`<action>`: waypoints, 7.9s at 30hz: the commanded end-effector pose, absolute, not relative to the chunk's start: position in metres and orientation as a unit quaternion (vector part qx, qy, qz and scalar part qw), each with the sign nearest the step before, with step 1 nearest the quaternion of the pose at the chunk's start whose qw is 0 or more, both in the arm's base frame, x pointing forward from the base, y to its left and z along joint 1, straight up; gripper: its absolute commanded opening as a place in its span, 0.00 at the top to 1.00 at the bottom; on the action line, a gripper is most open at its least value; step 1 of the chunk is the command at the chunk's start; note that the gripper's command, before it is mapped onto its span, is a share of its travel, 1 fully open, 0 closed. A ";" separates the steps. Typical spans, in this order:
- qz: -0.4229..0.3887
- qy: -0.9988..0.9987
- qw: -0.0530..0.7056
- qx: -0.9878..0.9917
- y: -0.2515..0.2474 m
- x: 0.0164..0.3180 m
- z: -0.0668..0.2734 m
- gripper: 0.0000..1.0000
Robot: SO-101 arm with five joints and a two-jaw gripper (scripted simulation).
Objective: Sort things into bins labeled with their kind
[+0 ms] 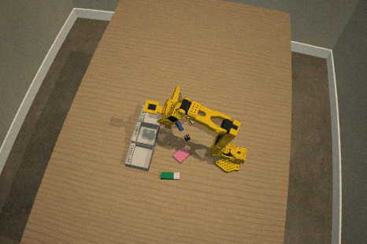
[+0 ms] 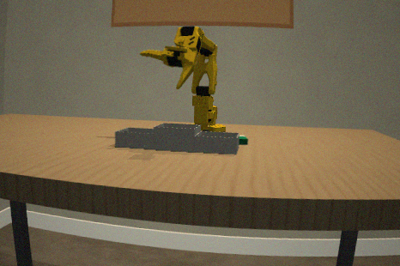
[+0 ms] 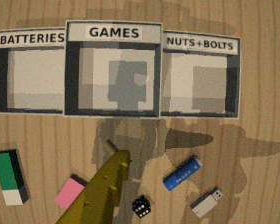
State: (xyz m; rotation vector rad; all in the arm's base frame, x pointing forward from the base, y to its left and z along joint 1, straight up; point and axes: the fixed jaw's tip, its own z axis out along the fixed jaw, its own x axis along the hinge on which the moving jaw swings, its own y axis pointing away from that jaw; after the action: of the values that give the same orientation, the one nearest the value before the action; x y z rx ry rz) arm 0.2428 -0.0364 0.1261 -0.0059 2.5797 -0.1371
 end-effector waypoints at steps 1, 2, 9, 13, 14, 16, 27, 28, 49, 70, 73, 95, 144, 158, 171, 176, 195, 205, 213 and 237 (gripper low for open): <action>-0.059 0.951 0.303 0.000 -0.041 0.249 0.137 0.00; -0.060 0.950 0.305 0.000 -0.041 0.249 0.138 0.00; -0.079 0.936 0.343 0.000 -0.053 0.266 0.143 0.00; -0.100 0.920 0.379 -0.001 -0.066 0.281 0.148 0.00; -0.100 0.920 0.379 -0.001 -0.066 0.281 0.148 0.00; -0.106 0.916 0.388 -0.001 -0.070 0.285 0.149 0.00; -0.150 0.882 0.447 -0.002 -0.095 0.307 0.160 0.00; -0.150 0.881 0.448 -0.002 -0.095 0.308 0.160 0.00; -0.151 0.881 0.448 -0.002 -0.095 0.308 0.160 0.00; -0.152 0.879 0.452 -0.002 -0.095 0.308 0.162 0.00; -0.150 0.883 0.445 -0.002 -0.096 0.309 0.158 0.00; -0.121 0.925 0.360 -0.002 -0.096 0.311 0.099 0.00; -0.121 0.926 0.359 -0.002 -0.096 0.310 0.099 0.00; -0.111 0.928 0.355 0.001 -0.090 0.312 0.100 0.00; -0.049 0.944 0.327 0.017 -0.045 0.319 0.110 0.00; -0.028 0.949 0.313 0.023 -0.028 0.318 0.114 0.00; -0.020 0.951 0.307 0.025 -0.022 0.318 0.115 0.00; -0.014 0.953 0.300 0.021 -0.014 0.316 0.115 0.00; -0.014 0.953 0.300 0.021 -0.014 0.316 0.115 0.00; -0.014 0.953 0.300 0.021 -0.014 0.316 0.115 0.00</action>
State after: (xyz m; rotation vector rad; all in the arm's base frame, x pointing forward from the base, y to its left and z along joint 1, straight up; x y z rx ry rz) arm 0.3116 -0.0176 0.1002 0.0619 2.5872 -0.0431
